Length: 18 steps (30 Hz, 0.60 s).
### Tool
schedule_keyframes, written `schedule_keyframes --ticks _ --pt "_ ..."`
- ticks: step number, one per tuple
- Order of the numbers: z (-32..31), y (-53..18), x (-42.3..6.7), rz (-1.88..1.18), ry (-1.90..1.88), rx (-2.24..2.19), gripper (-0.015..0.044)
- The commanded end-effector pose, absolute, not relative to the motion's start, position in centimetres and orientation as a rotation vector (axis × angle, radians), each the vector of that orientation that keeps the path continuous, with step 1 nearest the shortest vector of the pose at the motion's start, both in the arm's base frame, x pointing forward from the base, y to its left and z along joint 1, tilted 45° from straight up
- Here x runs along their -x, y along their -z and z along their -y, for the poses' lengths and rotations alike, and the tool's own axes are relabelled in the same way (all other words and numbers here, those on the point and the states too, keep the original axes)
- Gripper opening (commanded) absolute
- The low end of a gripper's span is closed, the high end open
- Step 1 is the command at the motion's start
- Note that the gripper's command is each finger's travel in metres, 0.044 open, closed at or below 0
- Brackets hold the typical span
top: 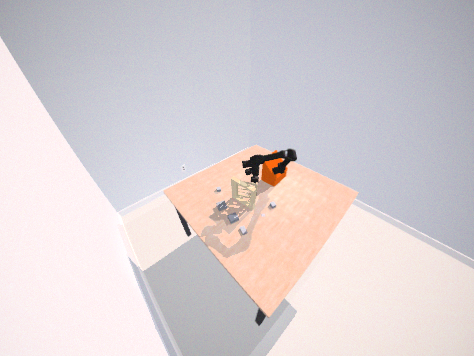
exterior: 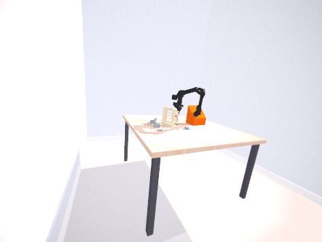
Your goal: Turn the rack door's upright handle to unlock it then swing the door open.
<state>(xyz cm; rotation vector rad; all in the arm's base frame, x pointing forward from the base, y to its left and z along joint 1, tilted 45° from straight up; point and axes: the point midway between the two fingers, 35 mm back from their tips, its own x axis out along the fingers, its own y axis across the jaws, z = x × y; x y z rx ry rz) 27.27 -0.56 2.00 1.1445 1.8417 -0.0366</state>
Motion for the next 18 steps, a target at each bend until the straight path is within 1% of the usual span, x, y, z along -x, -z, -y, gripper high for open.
schedule_keyframes --ticks 1,18 --pt "1.0 -1.6 -27.0 -1.823 -0.024 -1.097 0.0017" --pt "3.6 0.6 -25.4 -1.766 -0.242 -0.919 0.0017"
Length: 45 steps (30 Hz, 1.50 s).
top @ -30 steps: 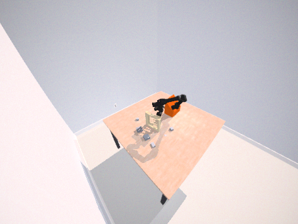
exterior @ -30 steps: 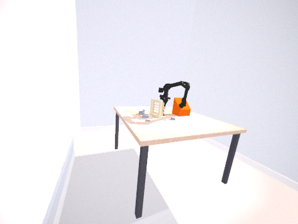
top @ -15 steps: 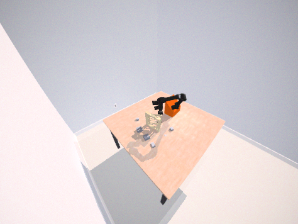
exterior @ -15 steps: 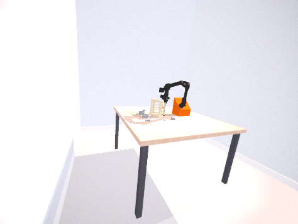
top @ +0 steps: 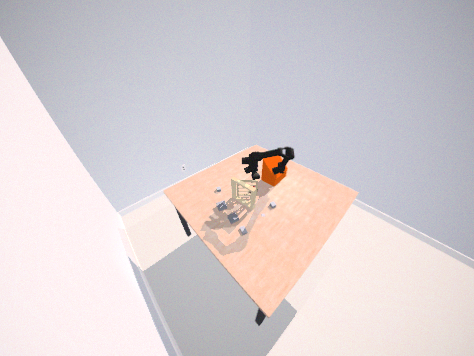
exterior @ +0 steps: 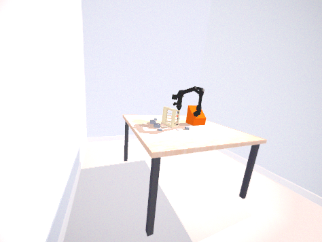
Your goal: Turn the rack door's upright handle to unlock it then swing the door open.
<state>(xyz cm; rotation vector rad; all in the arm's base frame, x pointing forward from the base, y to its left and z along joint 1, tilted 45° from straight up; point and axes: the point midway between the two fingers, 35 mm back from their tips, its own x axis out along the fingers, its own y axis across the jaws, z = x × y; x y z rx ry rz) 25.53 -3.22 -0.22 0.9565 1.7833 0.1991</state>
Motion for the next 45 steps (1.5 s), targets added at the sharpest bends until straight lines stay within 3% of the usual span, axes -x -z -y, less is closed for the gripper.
schedule_keyframes --ticks 1,45 --pt "3.7 0.7 -25.4 -1.763 -0.255 -0.909 0.0017" --pt "11.5 7.9 -26.0 -1.502 -0.811 -0.385 0.0017"
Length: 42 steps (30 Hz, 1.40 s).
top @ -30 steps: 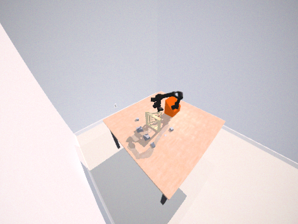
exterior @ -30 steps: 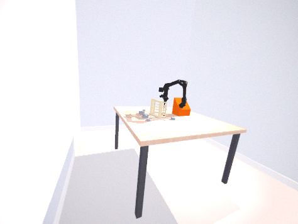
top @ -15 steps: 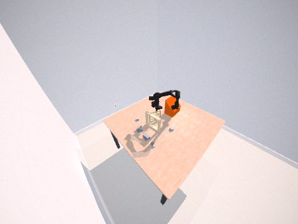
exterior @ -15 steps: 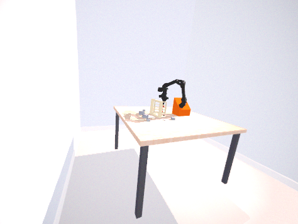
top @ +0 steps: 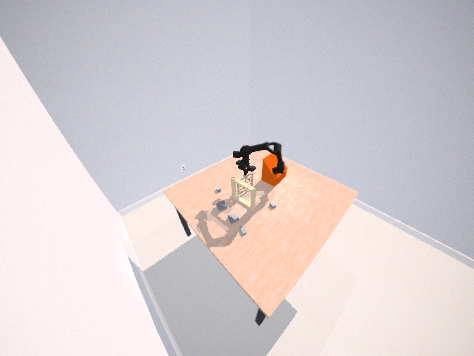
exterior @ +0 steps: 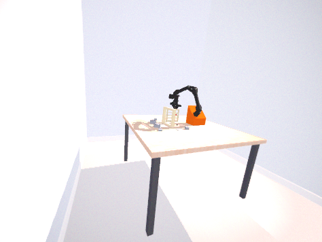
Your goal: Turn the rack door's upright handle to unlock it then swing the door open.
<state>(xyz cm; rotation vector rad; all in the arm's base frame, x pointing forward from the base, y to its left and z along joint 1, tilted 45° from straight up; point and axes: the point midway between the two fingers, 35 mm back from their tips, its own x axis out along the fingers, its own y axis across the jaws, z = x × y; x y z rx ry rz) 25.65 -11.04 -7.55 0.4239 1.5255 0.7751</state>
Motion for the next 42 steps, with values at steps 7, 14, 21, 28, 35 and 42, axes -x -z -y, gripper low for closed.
schedule_keyframes --ticks 7,14,21,28,35,42 --pt "12.5 9.0 -26.7 -1.452 -0.886 -0.305 0.0017" --pt "12.6 9.1 -26.7 -1.447 -0.894 -0.297 0.0017" --pt "12.6 9.1 -26.7 -1.447 -0.894 -0.297 0.0043" --pt "12.6 9.1 -26.7 -1.447 -0.894 -0.297 0.0227" --pt "12.8 8.9 -26.8 -1.447 -0.894 -0.297 0.0289" --pt "13.6 8.2 -27.0 -1.447 -0.893 -0.297 0.0289"
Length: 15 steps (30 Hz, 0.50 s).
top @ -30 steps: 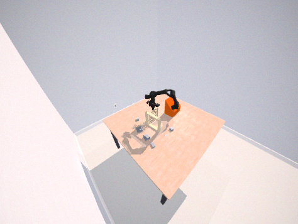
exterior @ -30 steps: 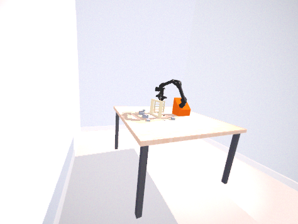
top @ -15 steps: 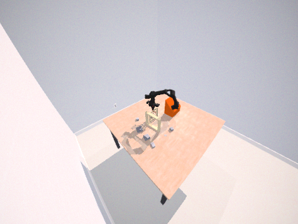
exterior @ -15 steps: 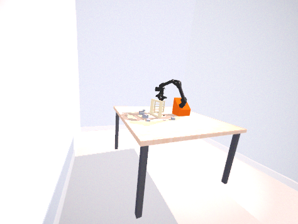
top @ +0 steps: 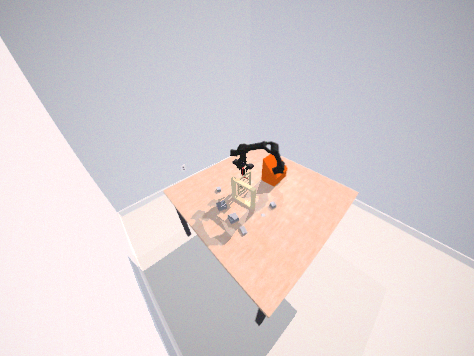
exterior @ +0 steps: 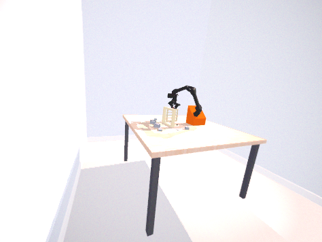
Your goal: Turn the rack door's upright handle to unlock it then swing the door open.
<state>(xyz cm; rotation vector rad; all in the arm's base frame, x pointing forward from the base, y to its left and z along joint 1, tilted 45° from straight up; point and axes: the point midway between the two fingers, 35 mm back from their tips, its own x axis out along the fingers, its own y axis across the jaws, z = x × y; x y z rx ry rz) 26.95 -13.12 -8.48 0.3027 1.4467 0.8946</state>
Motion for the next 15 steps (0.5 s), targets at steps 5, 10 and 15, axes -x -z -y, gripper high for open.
schedule_keyframes --ticks 5,10,15 --pt "14.1 7.7 -27.1 -1.447 -0.893 -0.296 0.0289" --pt "14.6 7.2 -27.2 -1.448 -0.893 -0.296 0.0289" --pt "15.1 6.7 -27.3 -1.448 -0.892 -0.296 0.0289"
